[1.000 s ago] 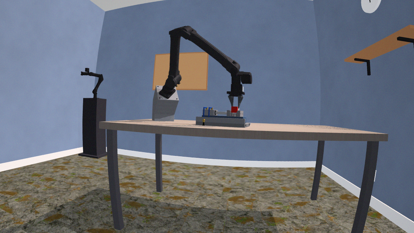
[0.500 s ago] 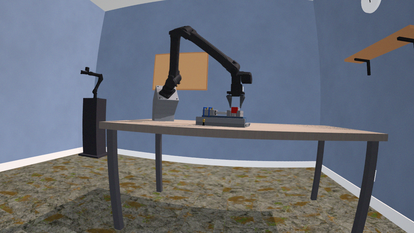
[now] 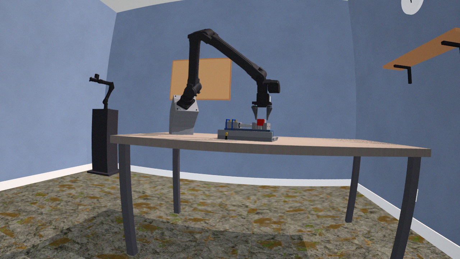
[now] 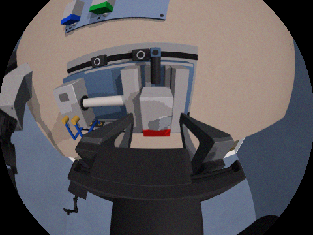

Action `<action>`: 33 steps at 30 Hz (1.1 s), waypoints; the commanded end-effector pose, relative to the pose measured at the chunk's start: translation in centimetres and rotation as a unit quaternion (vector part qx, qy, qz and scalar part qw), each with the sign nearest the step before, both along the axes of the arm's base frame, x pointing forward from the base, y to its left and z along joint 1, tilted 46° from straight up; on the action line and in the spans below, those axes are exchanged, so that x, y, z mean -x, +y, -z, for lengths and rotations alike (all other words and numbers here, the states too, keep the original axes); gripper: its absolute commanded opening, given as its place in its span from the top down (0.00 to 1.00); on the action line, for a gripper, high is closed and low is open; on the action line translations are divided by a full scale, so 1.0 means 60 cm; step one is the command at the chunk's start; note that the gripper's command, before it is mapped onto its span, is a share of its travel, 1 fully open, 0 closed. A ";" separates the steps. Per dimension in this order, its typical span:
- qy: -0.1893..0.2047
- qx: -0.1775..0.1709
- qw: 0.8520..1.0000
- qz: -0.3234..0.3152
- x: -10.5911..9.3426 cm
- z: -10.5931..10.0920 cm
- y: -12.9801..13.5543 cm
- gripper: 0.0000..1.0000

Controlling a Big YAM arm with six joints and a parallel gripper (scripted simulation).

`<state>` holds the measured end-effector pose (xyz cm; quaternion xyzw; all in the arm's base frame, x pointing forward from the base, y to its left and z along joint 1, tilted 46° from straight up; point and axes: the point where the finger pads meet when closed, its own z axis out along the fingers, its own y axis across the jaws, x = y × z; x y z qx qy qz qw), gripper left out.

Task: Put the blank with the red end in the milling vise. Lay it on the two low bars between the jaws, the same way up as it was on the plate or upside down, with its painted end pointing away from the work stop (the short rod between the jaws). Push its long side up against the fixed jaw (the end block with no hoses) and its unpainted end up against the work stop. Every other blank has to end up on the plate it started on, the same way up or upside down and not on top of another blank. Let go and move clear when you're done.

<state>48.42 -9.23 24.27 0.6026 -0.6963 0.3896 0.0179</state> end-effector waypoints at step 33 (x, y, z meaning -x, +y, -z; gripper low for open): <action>-0.027 -0.002 1.000 -0.006 0.007 -0.069 0.033 0.36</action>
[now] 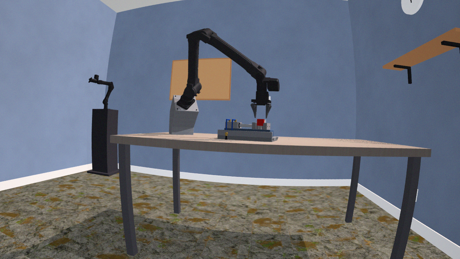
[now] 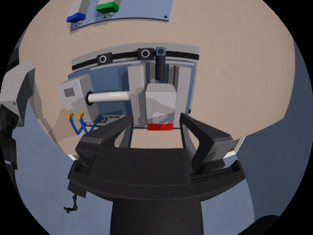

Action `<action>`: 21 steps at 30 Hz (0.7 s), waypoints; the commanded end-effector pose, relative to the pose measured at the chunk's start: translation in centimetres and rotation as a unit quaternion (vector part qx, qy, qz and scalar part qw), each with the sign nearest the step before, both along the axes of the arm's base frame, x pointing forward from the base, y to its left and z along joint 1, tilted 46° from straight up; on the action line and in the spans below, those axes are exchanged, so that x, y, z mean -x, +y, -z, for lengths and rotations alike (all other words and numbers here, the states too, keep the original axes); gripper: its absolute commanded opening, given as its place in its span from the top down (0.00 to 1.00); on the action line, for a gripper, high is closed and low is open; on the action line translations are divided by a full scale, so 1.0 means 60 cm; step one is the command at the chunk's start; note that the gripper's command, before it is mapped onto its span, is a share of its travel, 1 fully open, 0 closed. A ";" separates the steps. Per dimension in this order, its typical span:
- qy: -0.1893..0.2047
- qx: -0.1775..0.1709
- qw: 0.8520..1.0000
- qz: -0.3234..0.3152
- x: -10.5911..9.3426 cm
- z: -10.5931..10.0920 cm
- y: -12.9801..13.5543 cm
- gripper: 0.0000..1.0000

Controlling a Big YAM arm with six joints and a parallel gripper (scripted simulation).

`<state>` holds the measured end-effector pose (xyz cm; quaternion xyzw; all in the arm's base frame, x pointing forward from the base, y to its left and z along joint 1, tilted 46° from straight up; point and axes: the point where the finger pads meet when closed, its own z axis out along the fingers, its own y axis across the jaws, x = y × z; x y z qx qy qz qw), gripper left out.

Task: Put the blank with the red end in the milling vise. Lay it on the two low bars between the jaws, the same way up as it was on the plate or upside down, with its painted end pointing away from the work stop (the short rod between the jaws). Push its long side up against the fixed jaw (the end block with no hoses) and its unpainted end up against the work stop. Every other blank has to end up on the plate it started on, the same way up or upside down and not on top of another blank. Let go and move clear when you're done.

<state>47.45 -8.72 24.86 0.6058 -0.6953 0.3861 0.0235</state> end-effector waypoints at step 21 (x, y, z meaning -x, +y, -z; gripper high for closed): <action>-0.028 -0.004 1.000 -0.005 0.014 -0.089 0.056 0.36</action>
